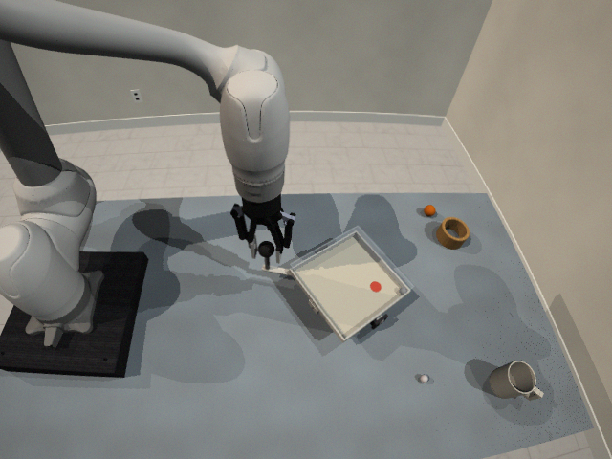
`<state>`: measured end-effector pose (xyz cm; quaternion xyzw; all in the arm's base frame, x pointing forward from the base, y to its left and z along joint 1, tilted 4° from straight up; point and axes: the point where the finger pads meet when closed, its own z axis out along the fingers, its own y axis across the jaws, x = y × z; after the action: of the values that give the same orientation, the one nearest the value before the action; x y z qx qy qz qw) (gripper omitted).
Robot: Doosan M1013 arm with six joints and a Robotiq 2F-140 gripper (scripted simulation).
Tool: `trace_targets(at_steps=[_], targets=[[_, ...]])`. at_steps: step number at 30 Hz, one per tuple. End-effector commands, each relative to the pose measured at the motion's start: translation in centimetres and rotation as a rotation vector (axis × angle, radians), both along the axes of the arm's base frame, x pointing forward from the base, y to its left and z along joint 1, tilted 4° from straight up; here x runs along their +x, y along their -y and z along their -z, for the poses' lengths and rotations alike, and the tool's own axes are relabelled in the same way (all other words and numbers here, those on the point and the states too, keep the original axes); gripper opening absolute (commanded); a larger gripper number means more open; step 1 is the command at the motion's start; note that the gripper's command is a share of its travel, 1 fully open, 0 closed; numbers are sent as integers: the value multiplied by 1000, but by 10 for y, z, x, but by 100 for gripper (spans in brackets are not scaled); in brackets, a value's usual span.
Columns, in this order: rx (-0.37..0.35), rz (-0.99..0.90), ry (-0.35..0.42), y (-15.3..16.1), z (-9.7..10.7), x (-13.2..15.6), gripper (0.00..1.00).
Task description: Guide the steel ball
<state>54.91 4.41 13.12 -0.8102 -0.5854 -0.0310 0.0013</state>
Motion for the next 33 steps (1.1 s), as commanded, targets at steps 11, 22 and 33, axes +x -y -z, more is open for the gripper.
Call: trace_targets(at_steps=[11, 22, 33], targets=[[0, 0, 0, 0, 0, 0, 0], [0, 0, 0, 0, 0, 0, 0], [0, 0, 0, 0, 0, 0, 0]])
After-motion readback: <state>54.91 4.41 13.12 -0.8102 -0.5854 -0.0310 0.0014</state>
